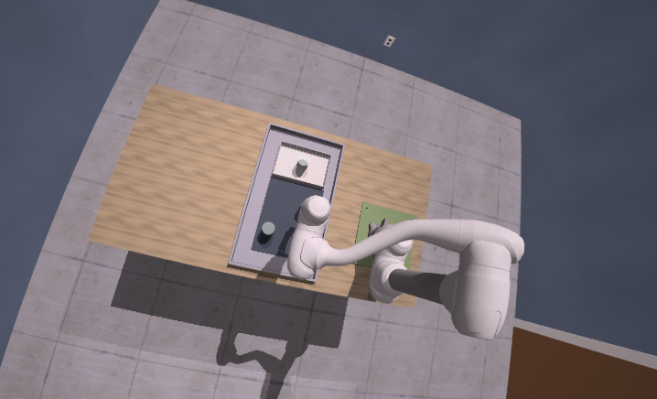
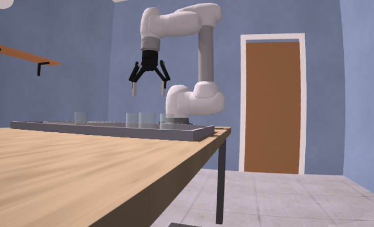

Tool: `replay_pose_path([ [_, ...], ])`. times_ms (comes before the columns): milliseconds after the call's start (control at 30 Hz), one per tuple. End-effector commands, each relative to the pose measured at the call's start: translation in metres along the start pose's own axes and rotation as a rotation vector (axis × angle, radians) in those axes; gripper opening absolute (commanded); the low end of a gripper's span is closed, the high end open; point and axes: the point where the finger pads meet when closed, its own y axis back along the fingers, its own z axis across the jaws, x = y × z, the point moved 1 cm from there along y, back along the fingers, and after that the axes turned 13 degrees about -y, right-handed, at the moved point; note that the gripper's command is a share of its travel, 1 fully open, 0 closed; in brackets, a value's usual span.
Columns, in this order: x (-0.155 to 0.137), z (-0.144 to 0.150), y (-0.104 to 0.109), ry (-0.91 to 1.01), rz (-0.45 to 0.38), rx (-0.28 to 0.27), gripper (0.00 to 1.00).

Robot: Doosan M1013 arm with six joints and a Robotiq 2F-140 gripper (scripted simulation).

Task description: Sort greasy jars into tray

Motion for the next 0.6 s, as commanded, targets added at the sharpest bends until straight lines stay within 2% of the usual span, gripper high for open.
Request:
replay_pose_path([
  [0, 0.018, 0.036, -0.001, -0.011, -0.001, -0.002, 1.00],
  [200, 0.039, 0.082, -0.001, -0.011, -0.001, -0.002, 1.00],
  [333, 0.039, 0.082, -0.001, -0.011, -0.001, -0.002, 1.00],
  [567, 0.039, 0.082, -0.044, -0.011, -0.001, -0.002, 1.00],
])
